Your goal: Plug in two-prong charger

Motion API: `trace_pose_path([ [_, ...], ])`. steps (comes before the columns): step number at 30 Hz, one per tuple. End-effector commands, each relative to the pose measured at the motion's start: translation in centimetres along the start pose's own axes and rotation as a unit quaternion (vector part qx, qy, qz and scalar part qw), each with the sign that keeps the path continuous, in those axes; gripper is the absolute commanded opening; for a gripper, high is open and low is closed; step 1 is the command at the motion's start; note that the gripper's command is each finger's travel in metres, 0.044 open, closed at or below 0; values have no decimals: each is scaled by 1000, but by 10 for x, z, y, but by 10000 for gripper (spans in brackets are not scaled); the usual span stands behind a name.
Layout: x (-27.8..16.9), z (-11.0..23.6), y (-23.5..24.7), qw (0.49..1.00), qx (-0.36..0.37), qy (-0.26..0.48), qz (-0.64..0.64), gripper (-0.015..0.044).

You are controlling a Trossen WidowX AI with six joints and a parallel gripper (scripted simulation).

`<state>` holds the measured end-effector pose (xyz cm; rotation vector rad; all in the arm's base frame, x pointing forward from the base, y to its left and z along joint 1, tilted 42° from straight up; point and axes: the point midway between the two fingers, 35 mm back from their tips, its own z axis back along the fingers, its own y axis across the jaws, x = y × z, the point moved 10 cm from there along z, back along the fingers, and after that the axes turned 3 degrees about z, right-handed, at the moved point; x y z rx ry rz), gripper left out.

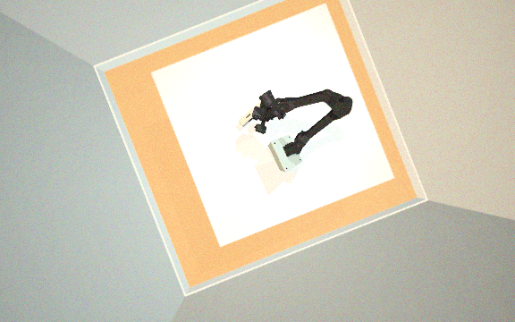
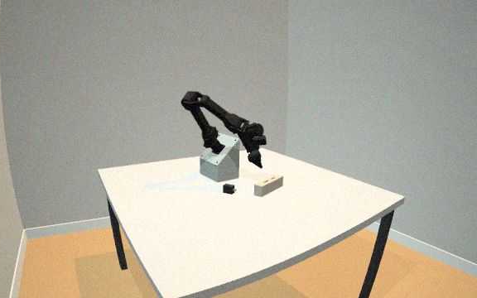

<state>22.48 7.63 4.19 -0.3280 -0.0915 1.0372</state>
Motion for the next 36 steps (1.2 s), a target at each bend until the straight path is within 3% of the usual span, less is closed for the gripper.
trace_pose_path([
  [1,-10,3,-14,998,-17,40,-40,440],
  [27,-84,26,-81,938,-95,269,-197,440],
  [36,-89,25,-84,934,-98,278,-202,440],
])
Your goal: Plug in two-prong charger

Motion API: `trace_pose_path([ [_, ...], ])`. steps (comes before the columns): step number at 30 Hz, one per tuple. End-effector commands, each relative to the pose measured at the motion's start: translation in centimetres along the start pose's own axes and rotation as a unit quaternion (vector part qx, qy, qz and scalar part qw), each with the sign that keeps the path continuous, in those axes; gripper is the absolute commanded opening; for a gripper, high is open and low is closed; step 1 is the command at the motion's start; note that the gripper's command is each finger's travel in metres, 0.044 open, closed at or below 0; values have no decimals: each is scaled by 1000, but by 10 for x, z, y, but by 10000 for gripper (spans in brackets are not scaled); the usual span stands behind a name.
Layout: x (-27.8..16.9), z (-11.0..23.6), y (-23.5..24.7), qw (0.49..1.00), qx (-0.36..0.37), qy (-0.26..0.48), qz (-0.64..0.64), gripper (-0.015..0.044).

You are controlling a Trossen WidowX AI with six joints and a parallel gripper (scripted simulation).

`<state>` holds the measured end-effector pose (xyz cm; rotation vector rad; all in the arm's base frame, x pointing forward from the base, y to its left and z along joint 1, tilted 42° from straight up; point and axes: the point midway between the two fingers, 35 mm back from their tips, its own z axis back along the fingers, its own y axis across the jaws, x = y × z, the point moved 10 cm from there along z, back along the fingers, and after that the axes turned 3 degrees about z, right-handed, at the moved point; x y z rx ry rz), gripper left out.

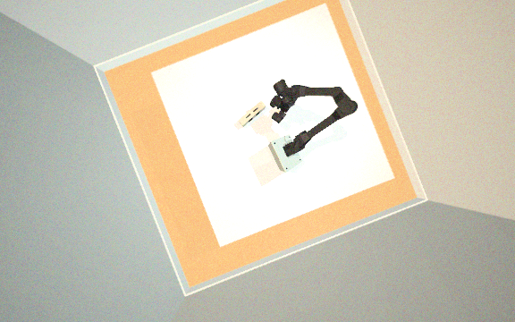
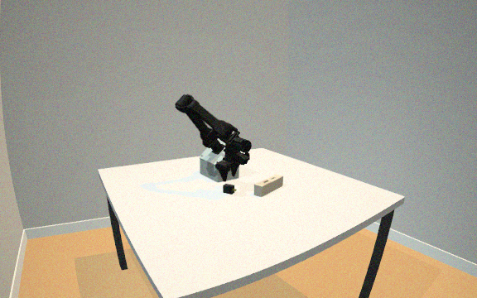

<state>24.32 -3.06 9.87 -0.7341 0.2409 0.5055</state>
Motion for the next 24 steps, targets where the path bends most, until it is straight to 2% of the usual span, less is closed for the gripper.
trace_pose_path([
  [1,-1,-3,-2,1000,-3,4,-3,440],
  [24,2,-37,-3,1000,-3,3,-3,440],
])
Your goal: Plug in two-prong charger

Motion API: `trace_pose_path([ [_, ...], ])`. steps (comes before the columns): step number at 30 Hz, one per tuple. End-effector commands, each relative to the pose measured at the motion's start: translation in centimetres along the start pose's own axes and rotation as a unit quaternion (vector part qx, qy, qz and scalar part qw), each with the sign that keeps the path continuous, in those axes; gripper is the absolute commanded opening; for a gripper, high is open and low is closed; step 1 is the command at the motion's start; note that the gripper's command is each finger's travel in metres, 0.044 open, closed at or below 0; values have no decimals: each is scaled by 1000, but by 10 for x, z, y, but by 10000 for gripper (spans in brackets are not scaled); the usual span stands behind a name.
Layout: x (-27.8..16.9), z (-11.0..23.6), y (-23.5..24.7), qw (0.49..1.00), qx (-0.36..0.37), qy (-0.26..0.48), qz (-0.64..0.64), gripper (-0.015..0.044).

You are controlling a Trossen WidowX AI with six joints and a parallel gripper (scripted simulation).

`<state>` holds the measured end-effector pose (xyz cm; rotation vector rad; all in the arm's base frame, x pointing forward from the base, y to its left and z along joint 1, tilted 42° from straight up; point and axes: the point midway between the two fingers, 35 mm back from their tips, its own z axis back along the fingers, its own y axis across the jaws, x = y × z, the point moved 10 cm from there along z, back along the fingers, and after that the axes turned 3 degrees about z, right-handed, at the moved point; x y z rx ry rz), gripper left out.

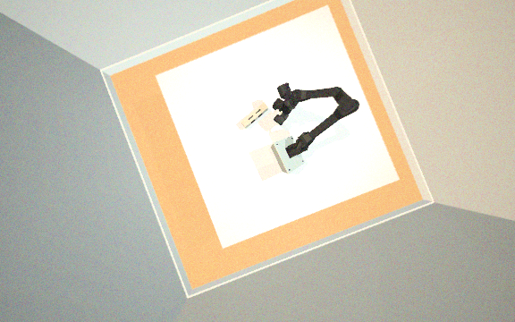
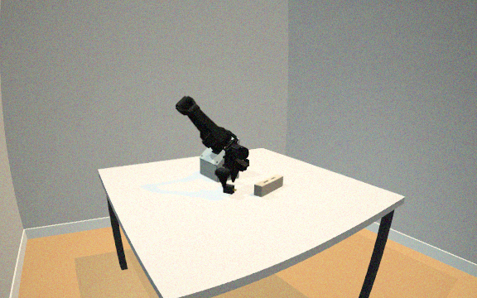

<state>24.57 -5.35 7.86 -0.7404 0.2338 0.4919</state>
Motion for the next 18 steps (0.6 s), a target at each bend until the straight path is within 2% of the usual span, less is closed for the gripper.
trace_pose_path([
  [1,0,-8,1,1000,0,3,4,440],
  [18,1,-33,1,1000,-1,4,5,440],
])
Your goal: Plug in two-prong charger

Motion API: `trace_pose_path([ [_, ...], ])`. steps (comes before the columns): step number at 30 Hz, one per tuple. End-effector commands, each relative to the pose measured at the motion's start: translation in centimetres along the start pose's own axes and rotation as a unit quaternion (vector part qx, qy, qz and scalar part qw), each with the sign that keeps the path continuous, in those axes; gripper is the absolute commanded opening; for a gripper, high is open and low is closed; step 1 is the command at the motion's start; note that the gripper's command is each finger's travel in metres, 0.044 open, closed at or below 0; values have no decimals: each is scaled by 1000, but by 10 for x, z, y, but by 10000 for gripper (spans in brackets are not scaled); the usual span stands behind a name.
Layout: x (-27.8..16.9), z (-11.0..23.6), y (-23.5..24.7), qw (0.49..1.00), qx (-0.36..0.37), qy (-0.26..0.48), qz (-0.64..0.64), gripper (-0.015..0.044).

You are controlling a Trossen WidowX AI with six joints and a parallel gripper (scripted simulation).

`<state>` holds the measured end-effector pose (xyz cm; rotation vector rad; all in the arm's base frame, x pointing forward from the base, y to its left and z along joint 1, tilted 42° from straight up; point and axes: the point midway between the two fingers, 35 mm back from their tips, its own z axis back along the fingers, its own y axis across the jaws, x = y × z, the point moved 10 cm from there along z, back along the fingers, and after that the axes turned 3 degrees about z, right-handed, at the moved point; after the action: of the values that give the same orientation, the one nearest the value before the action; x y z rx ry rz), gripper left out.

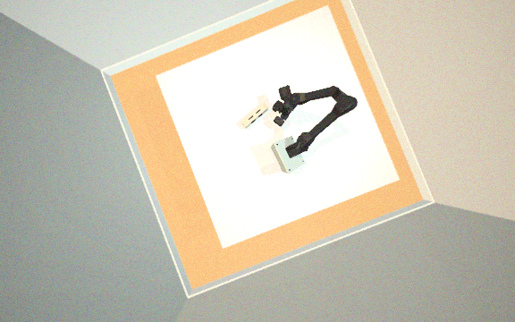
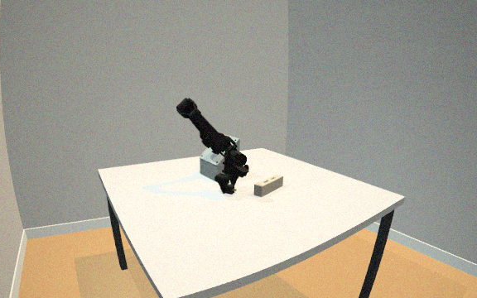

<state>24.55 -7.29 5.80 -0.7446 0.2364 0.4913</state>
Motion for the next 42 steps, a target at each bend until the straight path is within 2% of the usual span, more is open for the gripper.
trace_pose_path([
  [1,0,-5,2,1000,0,3,5,440],
  [13,0,-1,0,1000,0,0,0,125],
  [19,0,-1,0,1000,0,0,0,85],
  [22,0,3,0,1000,0,0,0,6],
  [36,-3,52,4,1000,2,2,4,0],
  [42,-2,53,7,1000,2,1,1,0],
])
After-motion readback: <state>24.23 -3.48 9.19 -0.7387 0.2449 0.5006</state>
